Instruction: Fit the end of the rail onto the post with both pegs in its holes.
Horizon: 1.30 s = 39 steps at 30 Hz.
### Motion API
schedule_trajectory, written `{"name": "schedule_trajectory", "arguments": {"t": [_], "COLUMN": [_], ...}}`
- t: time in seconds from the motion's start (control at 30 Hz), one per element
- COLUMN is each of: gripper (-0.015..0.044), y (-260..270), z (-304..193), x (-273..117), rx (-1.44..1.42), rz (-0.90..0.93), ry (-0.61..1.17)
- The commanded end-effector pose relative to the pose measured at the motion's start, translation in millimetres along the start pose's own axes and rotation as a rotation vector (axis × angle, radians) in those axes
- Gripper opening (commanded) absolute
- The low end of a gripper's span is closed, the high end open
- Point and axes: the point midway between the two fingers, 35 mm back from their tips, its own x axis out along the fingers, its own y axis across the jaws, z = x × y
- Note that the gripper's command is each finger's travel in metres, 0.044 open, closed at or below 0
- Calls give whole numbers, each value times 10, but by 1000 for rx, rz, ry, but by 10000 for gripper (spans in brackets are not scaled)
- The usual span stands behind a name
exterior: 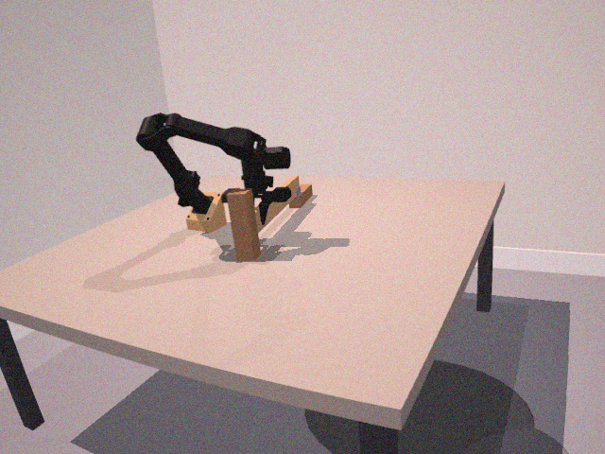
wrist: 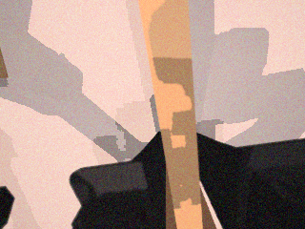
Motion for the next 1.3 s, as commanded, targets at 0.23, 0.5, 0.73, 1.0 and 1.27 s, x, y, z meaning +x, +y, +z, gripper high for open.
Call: {"name": "schedule_trajectory", "arguments": {"t": [0.23, 0.5, 0.73, 1.0, 1.27], "gripper": [0, 0, 0, 0, 131], "y": [-22, -21, -21, -21, 1], "z": [-59, -85, -107, -132, -105], "x": [-23, -23, -24, -27, 2], "rx": [1, 1, 1, 1, 0], "rz": [-9, -9, -9, -9, 0], "ry": [2, 2, 2, 2, -1]}}
